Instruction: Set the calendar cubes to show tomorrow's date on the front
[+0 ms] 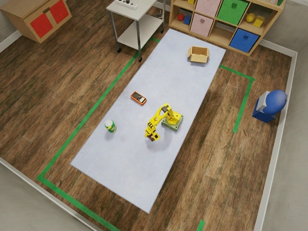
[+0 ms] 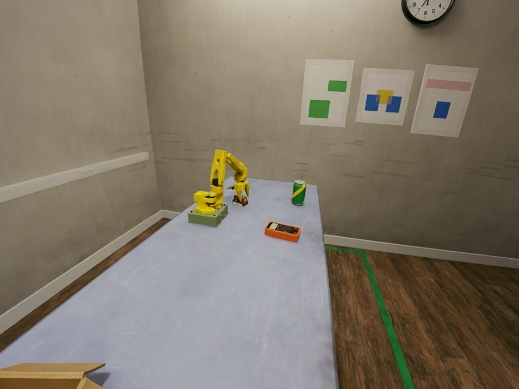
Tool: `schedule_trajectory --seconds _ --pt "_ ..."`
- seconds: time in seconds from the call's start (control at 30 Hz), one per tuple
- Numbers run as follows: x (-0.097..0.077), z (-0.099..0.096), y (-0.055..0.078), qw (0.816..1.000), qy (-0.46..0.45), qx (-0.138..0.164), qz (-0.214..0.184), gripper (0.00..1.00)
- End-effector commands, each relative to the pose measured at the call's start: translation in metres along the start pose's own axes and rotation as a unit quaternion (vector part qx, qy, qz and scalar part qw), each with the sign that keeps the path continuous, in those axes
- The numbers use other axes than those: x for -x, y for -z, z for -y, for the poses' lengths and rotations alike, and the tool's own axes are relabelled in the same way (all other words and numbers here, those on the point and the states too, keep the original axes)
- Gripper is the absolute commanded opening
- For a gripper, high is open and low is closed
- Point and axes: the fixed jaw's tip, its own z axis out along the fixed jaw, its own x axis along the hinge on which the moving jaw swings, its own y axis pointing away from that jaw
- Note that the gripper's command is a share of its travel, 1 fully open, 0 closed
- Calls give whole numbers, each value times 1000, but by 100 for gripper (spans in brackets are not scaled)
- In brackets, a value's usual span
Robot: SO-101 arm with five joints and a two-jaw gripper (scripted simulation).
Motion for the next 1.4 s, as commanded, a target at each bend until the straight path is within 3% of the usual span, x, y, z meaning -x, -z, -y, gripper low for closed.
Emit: schedule_trajectory --seconds 0.0,0.67,1.37 --pt "1 -3 1 1000 -1 9 1 36" --pt "1 -3 54 1000 -1 9 1 36" --pt "1 -3 57 1000 -1 9 1 36"
